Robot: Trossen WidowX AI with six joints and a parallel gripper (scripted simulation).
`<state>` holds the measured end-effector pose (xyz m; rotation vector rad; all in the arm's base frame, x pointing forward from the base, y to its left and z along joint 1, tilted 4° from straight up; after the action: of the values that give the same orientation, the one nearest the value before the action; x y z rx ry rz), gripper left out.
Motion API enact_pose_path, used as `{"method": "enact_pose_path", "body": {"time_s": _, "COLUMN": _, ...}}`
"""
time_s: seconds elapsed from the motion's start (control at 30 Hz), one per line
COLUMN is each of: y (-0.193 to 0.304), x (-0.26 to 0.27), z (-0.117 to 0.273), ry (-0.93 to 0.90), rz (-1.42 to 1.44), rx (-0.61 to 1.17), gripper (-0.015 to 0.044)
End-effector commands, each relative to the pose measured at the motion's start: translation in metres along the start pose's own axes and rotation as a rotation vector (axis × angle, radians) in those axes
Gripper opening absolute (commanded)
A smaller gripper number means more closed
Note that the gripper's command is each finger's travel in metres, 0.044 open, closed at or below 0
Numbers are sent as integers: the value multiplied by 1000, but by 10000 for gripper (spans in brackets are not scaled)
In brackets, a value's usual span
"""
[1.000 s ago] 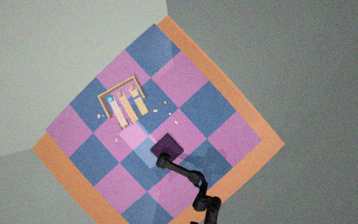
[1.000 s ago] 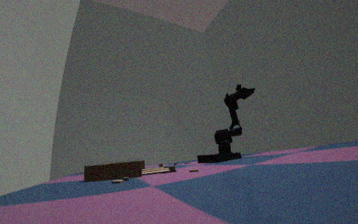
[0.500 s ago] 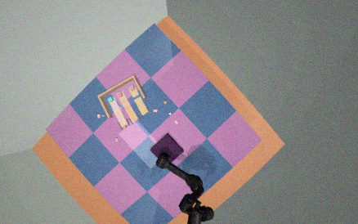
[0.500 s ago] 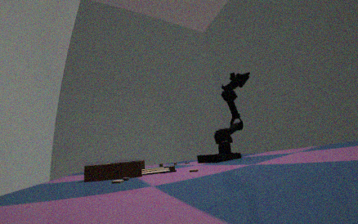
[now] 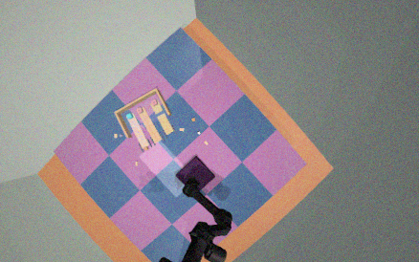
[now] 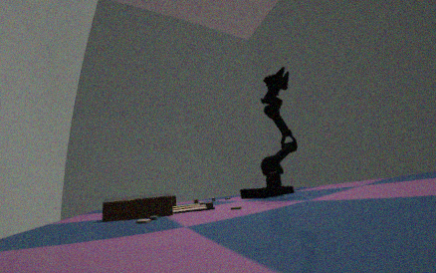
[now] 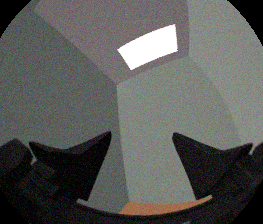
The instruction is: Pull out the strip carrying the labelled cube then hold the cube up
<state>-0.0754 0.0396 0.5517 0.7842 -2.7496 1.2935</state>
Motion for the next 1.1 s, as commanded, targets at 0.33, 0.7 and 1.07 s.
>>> {"method": "enact_pose_path", "body": {"time_s": 0.33, "y": -37, "x": -174, "z": 41, "ry": 589, "rz": 172, "rx": -254, "gripper": 400}}
{"method": "enact_pose_path", "body": {"time_s": 0.7, "y": -31, "x": -279, "z": 123, "ry": 1143, "rz": 311, "rx": -214, "gripper": 400}}
{"method": "enact_pose_path", "body": {"time_s": 1.07, "y": 6, "x": -344, "z": 234, "ry": 1715, "rz": 358, "rx": 108, "gripper": 400}}
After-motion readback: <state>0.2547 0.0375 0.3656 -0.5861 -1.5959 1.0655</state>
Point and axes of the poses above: the point midway between the two fingers, 35 mm back from their tips, its own z axis back along the fingers, its own x axis across the jaws, y = z × x, the point moved 7 cm from there along z, back along the fingers, and after that the axes turned 2 degrees about z, right-handed, at the moved point
